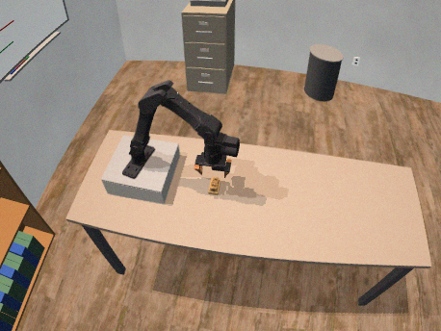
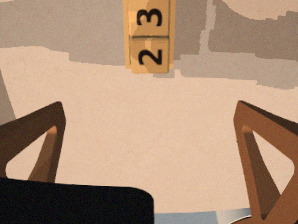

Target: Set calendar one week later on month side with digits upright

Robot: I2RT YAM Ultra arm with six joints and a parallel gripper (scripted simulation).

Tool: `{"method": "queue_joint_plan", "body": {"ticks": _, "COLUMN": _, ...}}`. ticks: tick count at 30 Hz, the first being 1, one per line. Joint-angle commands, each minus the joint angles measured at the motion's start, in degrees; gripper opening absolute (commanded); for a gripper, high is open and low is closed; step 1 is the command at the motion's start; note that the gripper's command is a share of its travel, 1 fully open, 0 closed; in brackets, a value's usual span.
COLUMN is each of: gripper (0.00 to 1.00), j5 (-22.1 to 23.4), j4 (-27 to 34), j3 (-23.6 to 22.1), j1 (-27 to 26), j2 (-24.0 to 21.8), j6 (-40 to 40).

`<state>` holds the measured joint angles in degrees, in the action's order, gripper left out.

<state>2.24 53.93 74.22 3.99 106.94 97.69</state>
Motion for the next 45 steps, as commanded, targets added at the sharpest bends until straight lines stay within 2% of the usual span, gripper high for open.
{"method": "queue_joint_plan", "body": {"ticks": 1, "gripper": 1.0, "j5": 0.2, "j4": 0.2, "j3": 0.3, "j1": -0.1, "j2": -0.4, "j6": 0.0}}
{"method": "queue_joint_plan", "body": {"ticks": 12, "gripper": 1.0, "j5": 0.2, "j4": 2.7, "j3": 1.9, "j1": -0.1, "j2": -1.3, "j6": 0.1}}
{"method": "queue_joint_plan", "body": {"ticks": 27, "gripper": 1.0, "j5": 0.2, "j4": 16.6, "j3": 12.8, "j1": -0.6, "j2": -4.4, "j6": 0.6}}
{"method": "queue_joint_plan", "body": {"ticks": 45, "gripper": 1.0, "j5": 0.2, "j4": 17.9, "j3": 14.0, "j1": -0.6, "j2": -4.5, "j6": 0.6}}
